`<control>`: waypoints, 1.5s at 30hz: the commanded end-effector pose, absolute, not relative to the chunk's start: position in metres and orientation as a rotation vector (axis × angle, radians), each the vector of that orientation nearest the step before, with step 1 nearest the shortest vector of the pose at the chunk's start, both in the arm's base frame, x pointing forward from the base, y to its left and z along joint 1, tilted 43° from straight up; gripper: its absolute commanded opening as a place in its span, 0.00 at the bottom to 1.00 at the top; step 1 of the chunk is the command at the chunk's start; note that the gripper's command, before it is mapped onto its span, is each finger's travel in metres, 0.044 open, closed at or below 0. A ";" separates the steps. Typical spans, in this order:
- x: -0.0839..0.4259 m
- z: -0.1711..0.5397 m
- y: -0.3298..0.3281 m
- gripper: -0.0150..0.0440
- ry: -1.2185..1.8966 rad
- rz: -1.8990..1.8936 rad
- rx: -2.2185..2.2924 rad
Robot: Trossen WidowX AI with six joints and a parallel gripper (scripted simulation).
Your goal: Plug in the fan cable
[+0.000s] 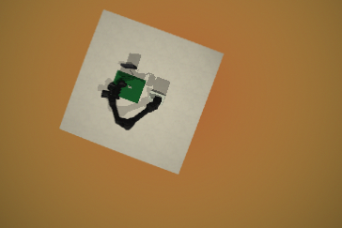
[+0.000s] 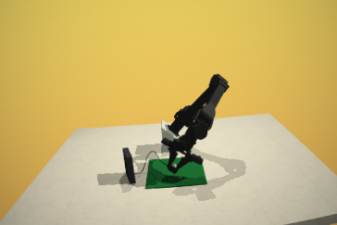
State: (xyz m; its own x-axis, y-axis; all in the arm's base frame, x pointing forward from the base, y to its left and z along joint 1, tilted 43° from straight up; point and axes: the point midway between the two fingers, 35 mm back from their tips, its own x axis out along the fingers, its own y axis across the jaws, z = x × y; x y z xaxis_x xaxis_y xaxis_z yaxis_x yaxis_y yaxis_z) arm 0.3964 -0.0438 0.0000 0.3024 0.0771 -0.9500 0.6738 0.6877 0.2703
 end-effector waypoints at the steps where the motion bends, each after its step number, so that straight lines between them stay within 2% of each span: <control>1: 0.398 0.003 -0.044 0.25 1.165 -0.476 0.735; 45: 0.390 0.023 -0.033 0.25 0.680 -0.639 0.727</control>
State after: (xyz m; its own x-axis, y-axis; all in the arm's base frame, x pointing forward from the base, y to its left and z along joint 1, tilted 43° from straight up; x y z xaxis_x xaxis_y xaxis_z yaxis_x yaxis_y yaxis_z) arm 0.3908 -0.0328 0.0172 0.5873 -0.2555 -0.7680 0.7194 0.5996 0.3507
